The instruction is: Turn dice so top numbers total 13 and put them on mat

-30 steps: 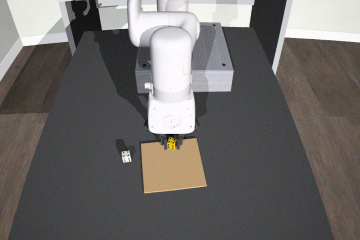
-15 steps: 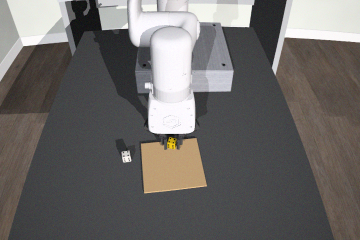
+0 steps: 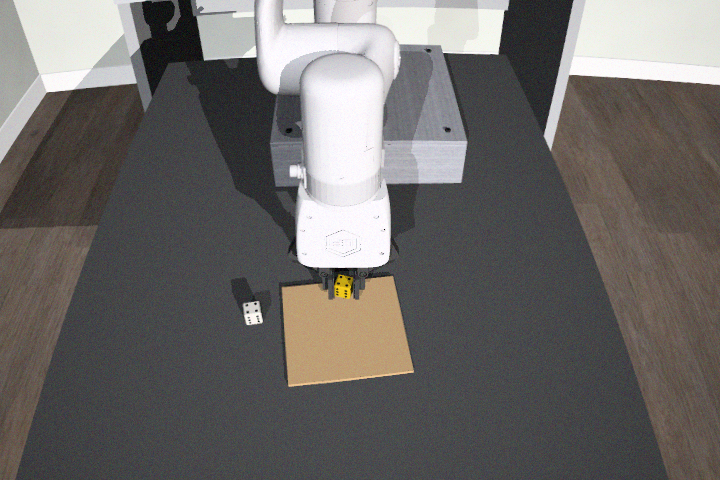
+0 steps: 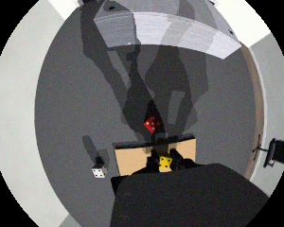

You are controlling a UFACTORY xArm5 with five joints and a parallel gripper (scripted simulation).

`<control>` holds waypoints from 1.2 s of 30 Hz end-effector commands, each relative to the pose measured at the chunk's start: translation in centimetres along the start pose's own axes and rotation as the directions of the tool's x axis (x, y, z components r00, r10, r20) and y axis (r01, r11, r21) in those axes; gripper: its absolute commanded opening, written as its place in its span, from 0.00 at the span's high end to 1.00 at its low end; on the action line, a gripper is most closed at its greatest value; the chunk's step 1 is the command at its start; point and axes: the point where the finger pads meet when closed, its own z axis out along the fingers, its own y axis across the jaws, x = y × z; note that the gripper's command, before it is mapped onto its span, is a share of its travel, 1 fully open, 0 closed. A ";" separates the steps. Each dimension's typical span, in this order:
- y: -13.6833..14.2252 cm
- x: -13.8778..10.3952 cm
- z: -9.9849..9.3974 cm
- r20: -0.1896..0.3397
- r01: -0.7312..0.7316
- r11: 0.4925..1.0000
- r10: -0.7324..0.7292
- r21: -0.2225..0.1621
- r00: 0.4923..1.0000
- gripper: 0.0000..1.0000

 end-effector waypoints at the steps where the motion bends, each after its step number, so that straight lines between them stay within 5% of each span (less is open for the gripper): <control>1: 0.0 -0.1 0.0 0.003 0.000 1.000 0.000 0.000 1.000 0.85; 36: 0.0 -0.1 0.3 0.003 0.000 1.000 0.000 0.000 1.000 0.85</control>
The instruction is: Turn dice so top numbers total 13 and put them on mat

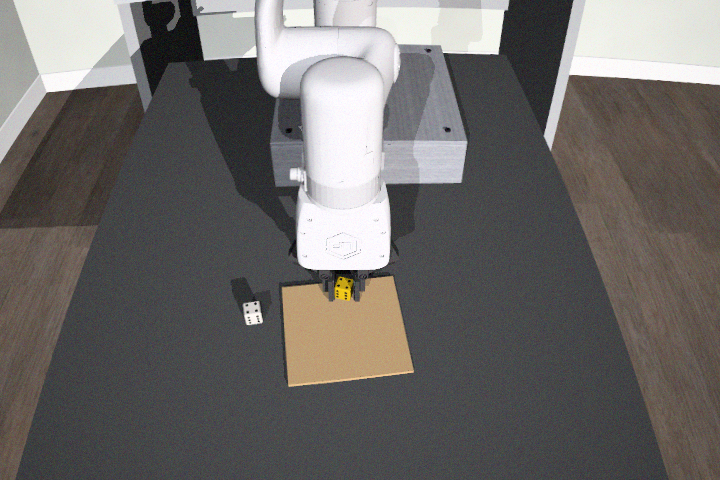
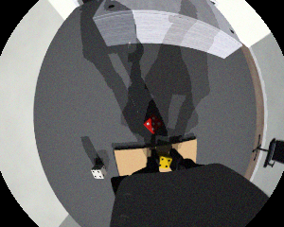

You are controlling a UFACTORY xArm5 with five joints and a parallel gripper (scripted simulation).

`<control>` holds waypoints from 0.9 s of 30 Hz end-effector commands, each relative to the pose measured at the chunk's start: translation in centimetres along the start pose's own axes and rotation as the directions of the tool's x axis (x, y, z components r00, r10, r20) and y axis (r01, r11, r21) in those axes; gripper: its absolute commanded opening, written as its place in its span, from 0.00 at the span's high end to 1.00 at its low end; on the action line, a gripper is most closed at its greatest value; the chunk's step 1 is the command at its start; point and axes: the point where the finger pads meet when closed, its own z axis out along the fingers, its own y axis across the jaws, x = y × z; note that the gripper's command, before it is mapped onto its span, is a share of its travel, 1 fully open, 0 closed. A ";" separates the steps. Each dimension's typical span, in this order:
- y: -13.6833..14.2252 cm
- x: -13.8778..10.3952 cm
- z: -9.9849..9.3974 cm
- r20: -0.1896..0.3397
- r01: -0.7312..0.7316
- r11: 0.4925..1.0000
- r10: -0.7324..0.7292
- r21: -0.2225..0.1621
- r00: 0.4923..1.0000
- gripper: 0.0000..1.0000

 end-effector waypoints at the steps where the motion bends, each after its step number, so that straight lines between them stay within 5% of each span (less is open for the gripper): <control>1: 0.0 -0.1 -0.1 0.003 0.000 1.000 0.000 0.000 1.000 0.85; 18: 0.0 -0.1 -0.1 0.003 0.000 1.000 0.000 0.000 1.000 0.85; 27: 0.0 -0.1 -0.1 0.003 0.000 1.000 0.000 0.000 1.000 0.72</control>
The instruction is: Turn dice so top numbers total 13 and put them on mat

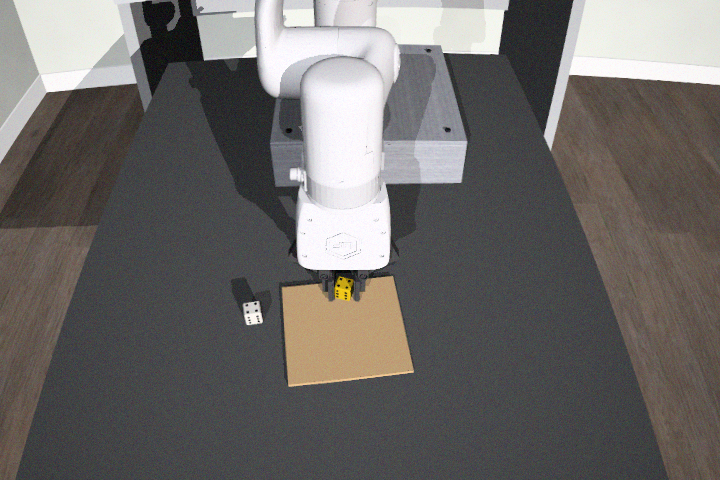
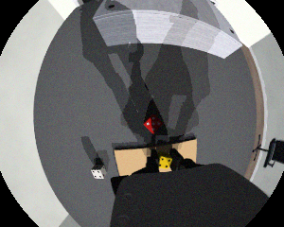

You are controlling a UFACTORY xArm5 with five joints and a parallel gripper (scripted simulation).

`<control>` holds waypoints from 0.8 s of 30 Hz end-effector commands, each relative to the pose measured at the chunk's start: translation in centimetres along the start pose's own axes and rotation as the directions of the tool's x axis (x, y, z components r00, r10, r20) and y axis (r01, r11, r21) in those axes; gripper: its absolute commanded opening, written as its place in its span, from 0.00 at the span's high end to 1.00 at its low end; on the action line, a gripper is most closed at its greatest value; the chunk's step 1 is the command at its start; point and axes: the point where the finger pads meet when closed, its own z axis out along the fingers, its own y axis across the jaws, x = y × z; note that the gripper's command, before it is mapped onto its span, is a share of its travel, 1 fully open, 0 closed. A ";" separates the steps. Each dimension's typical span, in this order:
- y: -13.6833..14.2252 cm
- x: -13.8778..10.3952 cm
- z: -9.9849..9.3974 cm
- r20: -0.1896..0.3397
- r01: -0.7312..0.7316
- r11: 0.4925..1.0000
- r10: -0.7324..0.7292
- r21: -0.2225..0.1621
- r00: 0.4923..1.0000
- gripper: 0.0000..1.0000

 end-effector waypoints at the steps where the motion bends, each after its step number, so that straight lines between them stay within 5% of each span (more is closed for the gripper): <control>1: 0.0 -0.1 -0.1 0.003 0.000 1.000 0.000 0.000 1.000 0.72; 6: 0.0 -0.1 -0.1 0.003 0.000 1.000 0.000 0.000 1.000 0.64; 24: 0.0 -0.1 -1.1 0.003 0.000 1.000 0.000 0.000 1.000 0.64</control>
